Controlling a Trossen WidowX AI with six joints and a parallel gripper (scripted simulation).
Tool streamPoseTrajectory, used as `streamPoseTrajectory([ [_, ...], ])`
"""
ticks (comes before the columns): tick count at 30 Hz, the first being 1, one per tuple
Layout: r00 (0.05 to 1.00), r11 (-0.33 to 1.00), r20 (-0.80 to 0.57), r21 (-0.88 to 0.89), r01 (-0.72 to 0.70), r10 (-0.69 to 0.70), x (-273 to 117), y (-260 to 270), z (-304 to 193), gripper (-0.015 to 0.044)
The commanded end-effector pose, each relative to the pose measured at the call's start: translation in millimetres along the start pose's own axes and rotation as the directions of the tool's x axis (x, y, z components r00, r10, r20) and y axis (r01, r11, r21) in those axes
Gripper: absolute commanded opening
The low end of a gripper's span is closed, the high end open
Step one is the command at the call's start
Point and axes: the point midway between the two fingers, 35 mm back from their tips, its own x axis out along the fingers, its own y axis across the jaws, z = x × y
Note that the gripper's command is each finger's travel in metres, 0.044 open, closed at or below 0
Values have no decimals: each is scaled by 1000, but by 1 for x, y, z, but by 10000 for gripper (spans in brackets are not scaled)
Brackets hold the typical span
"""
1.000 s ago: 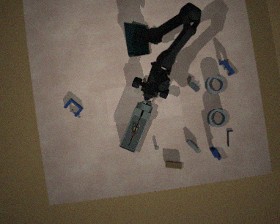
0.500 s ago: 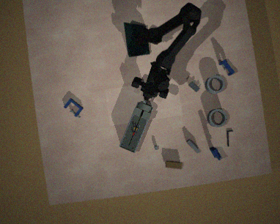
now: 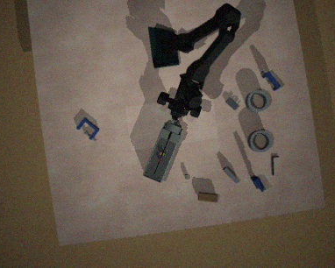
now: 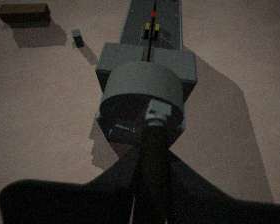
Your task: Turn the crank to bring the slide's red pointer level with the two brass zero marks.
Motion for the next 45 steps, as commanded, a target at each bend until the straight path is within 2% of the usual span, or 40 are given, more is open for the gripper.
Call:
streamPoseTrajectory([
  [1, 1000, 1000, -3, 10, 26, -26, 2, -9, -2, 0],
  [45, 1000, 1000, -3, 10, 27, -27, 9, -16, -8, 0],
])
